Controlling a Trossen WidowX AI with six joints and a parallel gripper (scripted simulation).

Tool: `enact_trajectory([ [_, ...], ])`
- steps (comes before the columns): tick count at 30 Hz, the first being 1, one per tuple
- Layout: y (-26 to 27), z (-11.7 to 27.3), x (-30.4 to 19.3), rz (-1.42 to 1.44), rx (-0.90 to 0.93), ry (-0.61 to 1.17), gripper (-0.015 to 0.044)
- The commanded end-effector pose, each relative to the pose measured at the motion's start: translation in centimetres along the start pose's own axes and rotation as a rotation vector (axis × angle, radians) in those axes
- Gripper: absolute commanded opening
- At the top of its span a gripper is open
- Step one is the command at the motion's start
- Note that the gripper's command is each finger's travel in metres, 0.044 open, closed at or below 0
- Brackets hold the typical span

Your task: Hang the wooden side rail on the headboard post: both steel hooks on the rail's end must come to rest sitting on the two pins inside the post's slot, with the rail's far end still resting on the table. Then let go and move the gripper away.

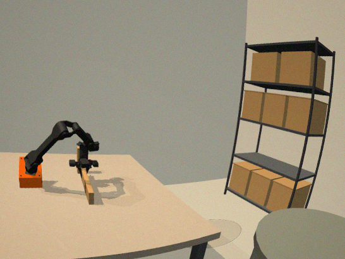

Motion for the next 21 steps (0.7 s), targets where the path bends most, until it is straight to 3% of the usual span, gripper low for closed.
enact_trajectory([
  [1,0.0,0.42,-0.37,0.004,0.01,0.004,0.0],
  [21,0.07,0.38,-0.56,0.004,0.01,0.004,0.0],
])
Point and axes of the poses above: the point midway between the two fingers, 35 mm back from their tips, its own z axis back along the fingers, its own y axis across the jaws, x = y × z, the point moved 2 cm from there along z, back along the fingers, and after that the axes turned 2 degrees about -z, right-handed, at the moved point
